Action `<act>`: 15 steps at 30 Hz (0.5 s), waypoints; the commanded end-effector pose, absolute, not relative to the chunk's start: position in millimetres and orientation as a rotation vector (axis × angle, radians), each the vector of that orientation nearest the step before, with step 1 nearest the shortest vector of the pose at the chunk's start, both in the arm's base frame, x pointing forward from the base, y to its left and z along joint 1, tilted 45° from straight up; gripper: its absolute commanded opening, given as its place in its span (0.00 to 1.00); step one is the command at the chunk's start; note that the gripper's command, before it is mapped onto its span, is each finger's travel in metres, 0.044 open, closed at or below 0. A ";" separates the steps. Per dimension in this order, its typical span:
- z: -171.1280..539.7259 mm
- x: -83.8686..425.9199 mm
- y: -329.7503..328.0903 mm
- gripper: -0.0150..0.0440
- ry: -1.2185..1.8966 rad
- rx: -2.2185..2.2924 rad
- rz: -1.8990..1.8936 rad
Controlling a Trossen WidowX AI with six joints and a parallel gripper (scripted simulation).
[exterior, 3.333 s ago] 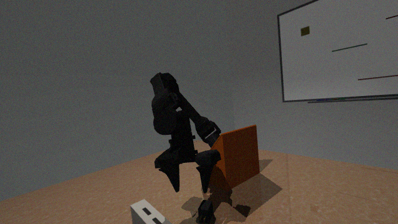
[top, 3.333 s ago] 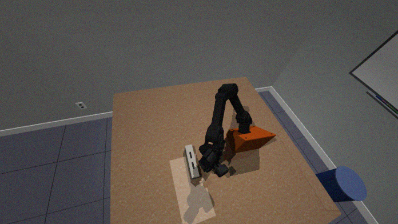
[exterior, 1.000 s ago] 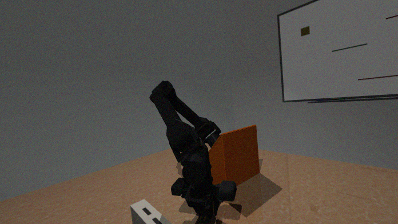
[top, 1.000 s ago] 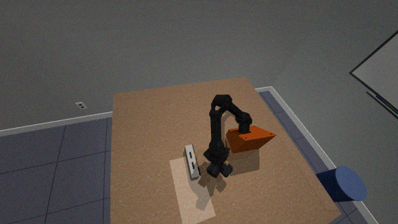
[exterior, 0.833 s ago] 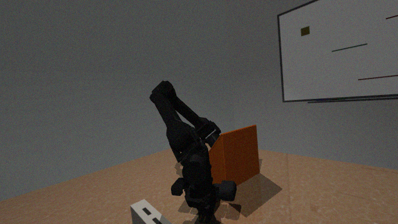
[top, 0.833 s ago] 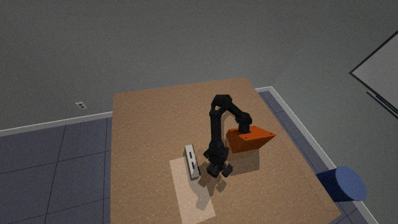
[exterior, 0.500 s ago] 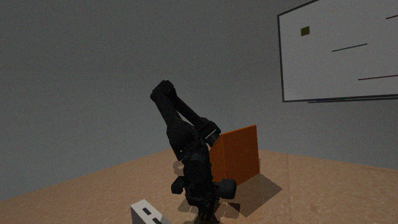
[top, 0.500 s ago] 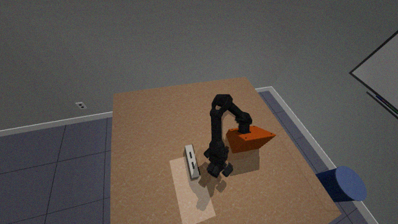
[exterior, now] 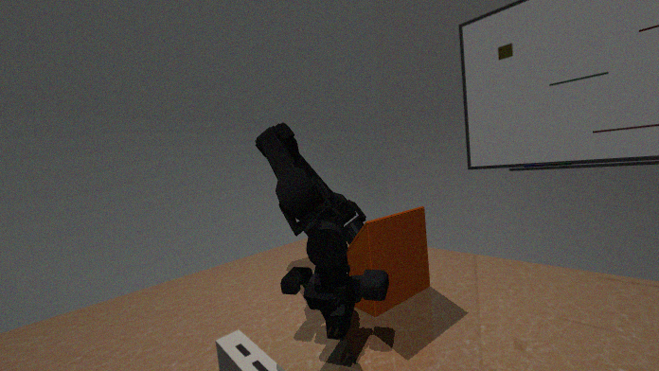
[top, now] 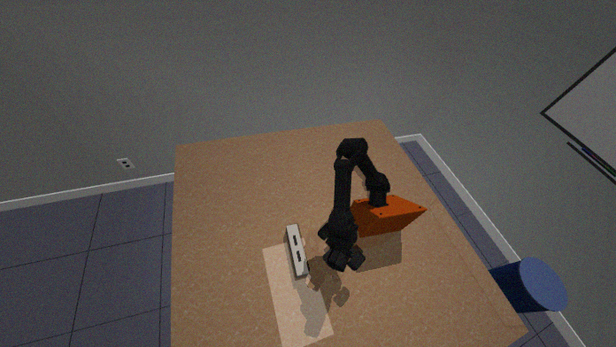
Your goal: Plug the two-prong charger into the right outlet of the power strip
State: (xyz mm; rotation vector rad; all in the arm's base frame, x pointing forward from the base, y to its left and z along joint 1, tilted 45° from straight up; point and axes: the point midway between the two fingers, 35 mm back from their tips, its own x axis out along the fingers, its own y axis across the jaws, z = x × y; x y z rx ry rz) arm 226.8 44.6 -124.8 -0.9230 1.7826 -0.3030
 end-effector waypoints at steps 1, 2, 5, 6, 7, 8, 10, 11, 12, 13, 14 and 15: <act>-121.3 228.7 42.4 0.25 1.775 -0.891 -0.325; -120.9 229.5 40.5 0.25 1.772 -0.882 -0.333; -119.7 231.7 34.8 0.25 1.762 -0.856 -0.357; -119.3 232.3 32.9 0.25 1.759 -0.847 -0.365; -118.9 233.0 30.9 0.25 1.756 -0.839 -0.373; -118.4 233.7 29.0 0.25 1.752 -0.830 -0.381; -117.6 234.9 25.1 0.25 1.746 -0.813 -0.397; -117.2 235.5 23.1 0.25 1.742 -0.804 -0.405; -116.7 236.1 21.2 0.25 1.739 -0.795 -0.414; -116.3 236.7 19.2 0.25 1.736 -0.787 -0.422; -115.8 237.2 17.2 0.25 1.732 -0.778 -0.430; -115.4 237.8 15.2 0.25 1.729 -0.770 -0.438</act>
